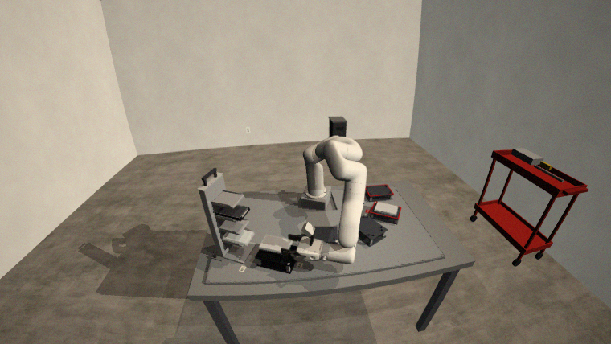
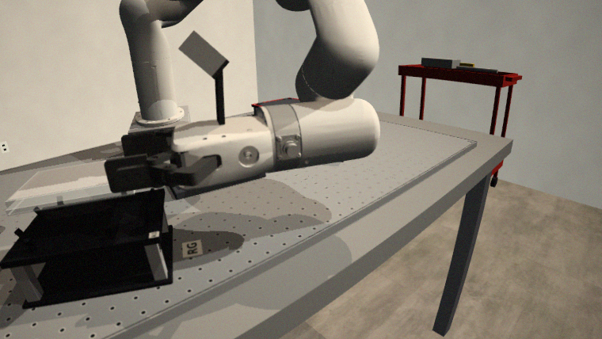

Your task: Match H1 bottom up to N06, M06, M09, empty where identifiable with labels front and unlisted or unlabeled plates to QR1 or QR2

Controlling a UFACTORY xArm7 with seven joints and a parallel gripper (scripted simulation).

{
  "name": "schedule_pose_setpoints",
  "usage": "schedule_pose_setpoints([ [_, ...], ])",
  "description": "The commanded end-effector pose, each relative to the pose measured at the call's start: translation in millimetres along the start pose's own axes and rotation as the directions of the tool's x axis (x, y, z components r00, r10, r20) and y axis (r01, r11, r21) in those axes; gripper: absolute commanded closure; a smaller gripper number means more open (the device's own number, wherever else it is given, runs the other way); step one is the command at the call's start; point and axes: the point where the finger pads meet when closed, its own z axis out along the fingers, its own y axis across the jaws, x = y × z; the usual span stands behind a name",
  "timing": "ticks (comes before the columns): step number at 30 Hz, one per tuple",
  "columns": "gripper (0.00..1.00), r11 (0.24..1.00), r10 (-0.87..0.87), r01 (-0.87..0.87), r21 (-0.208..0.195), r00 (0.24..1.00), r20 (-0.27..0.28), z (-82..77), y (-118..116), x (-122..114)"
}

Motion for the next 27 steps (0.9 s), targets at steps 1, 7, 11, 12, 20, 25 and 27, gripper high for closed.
schedule_pose_setpoints([
  [1,1.00,1.000,0.004,-0.004,0.000,1.000,0.001,-0.3,-1,-4],
  [7,1.00,1.000,0.004,-0.004,0.000,1.000,0.001,-0.3,-1,-14],
  [11,1.00,1.000,0.004,-0.004,0.000,1.000,0.001,-0.3,-1,-19],
  [12,1.00,1.000,0.004,-0.004,0.000,1.000,0.001,-0.3,-1,-19],
  [20,1.00,1.000,0.004,-0.004,0.000,1.000,0.001,-0.3,-1,-19],
  [25,1.00,1.000,0.004,-0.004,0.000,1.000,0.001,-0.3,-1,-19],
  [27,1.00,1.000,0.004,-0.004,0.000,1.000,0.001,-0.3,-1,-20],
])
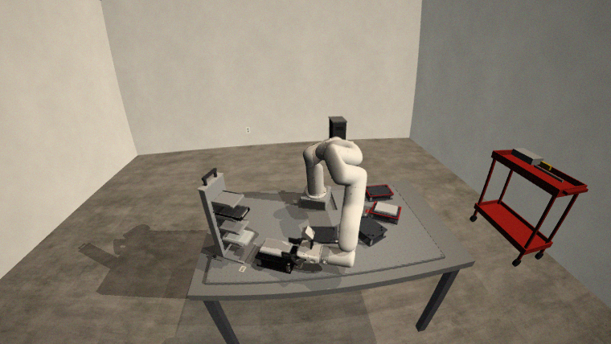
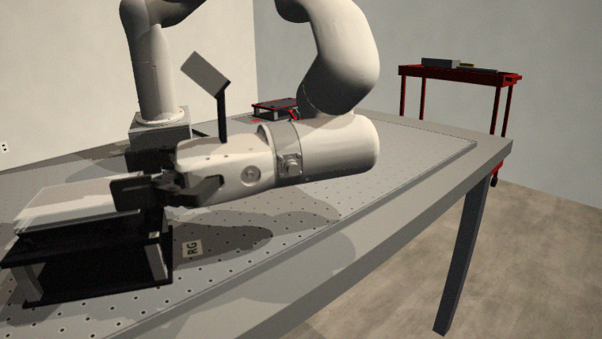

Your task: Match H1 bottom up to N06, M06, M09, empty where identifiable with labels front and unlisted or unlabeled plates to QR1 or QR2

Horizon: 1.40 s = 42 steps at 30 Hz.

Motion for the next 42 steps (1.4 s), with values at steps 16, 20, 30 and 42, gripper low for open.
schedule_pose_setpoints([
  [16,1.00,1.000,0.003,-0.003,0.000,1.000,0.001,-0.2,-1,-4],
  [20,1.00,1.000,0.003,-0.003,0.000,1.000,0.001,-0.2,-1,-5],
  [30,1.00,1.000,0.003,-0.003,0.000,1.000,0.001,-0.2,-1,-8],
  [42,1.00,1.000,0.003,-0.003,0.000,1.000,0.001,-0.2,-1,-11],
])
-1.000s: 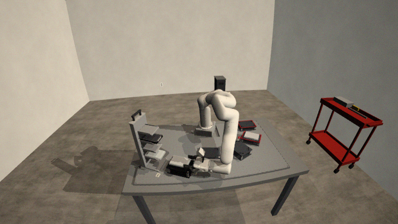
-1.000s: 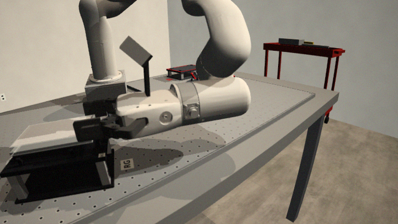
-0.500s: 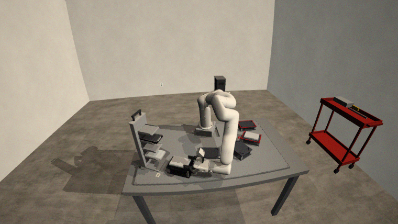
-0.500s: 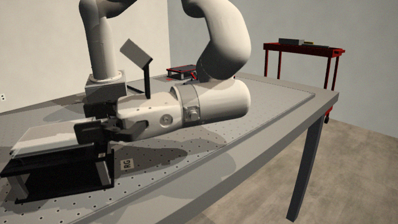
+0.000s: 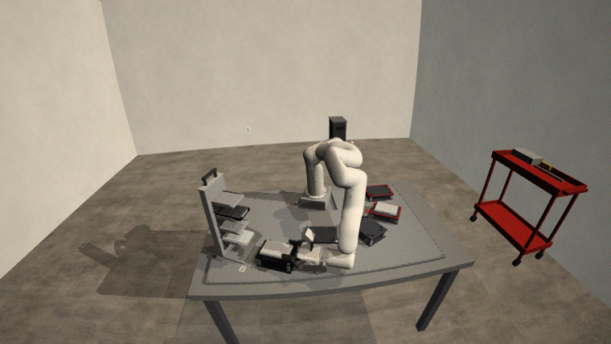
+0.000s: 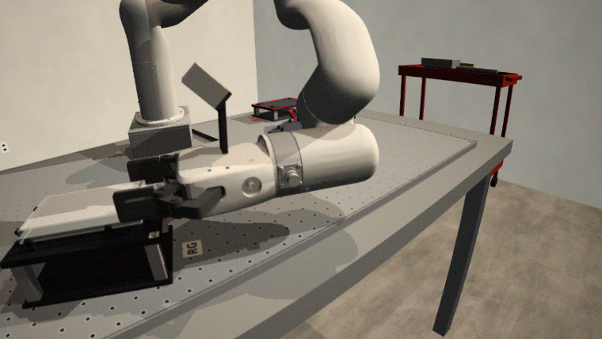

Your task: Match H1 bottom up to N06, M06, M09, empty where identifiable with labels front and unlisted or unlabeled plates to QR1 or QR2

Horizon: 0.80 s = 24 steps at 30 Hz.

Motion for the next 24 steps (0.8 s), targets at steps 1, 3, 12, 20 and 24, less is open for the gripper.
schedule_pose_setpoints([
  [1,1.00,1.000,0.004,-0.004,0.000,1.000,0.001,-0.2,-1.0,0.2],
  [3,1.00,1.000,0.004,-0.004,0.000,1.000,0.001,-0.2,-1.0,-0.4],
  [12,1.00,1.000,0.004,-0.004,0.000,1.000,0.001,-0.3,-1.0,-3.4],
  [20,1.00,1.000,0.004,-0.004,0.000,1.000,0.001,-0.3,-1.0,-5.4],
  [24,1.00,1.000,0.004,-0.004,0.000,1.000,0.001,-0.3,-1.1,-5.4],
])
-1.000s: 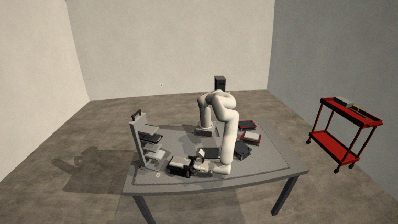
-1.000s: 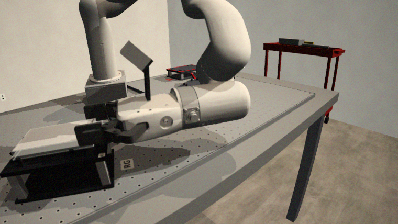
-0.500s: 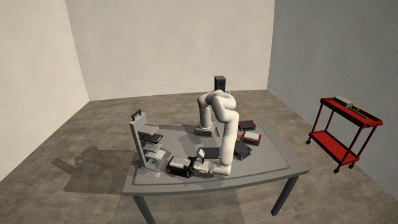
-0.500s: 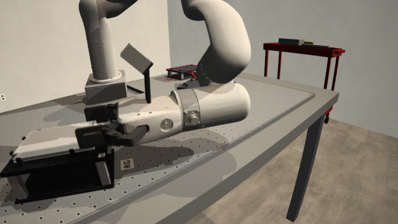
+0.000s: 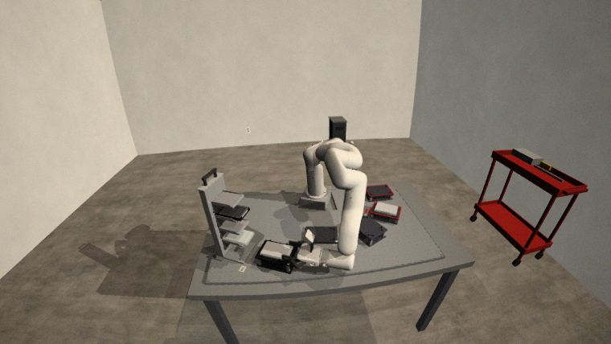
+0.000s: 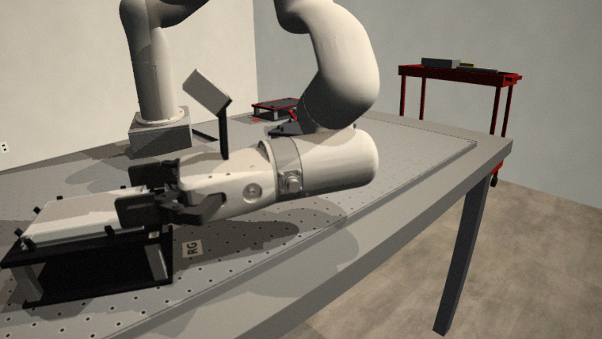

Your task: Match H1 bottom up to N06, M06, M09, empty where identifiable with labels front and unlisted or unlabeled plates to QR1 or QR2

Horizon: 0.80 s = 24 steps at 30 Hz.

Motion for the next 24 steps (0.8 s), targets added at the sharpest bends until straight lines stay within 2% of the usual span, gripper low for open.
schedule_pose_setpoints([
  [1,1.00,1.000,0.004,-0.004,0.000,1.000,0.001,-0.3,-1.1,1.4],
  [14,1.00,1.000,0.004,-0.004,0.000,1.000,0.001,-0.3,-1.2,1.5],
  [15,0.00,1.000,0.004,-0.004,0.000,1.000,0.001,-0.3,-1.2,1.5],
  [24,0.00,1.000,0.004,-0.004,0.000,1.000,0.001,-0.3,-1.1,1.4],
])
